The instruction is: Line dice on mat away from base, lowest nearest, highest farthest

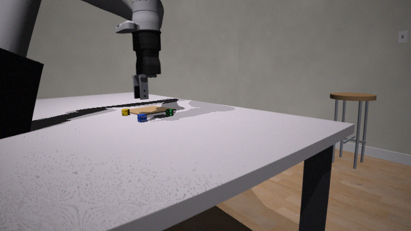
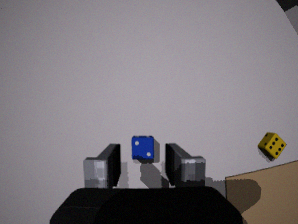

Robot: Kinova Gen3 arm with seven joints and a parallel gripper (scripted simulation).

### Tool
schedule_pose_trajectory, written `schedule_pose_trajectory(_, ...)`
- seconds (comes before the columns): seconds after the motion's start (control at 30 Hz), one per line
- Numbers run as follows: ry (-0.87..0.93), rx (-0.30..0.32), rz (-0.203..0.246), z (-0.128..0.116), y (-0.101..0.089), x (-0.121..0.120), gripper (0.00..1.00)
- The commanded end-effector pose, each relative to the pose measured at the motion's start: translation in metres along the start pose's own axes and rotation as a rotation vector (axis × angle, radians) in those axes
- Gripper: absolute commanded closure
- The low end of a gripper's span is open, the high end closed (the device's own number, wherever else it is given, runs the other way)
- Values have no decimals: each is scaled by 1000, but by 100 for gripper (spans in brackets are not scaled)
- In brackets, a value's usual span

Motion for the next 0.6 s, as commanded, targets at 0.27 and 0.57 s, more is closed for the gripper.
schedule_pose_trajectory(0.27,-2,5,0,1,14,0,30)
schedule_pose_trajectory(0.57,-2,5,0,1,27,0,30)
Point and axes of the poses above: the point where the finger pads meet when closed, its own y axis out along the fingers, its own x axis across the jaws, z = x × y, the point moved 8 cm from there along -y, back along the fingers, and after that the axes turned 11 degrees about y, right-handed, at the moved point
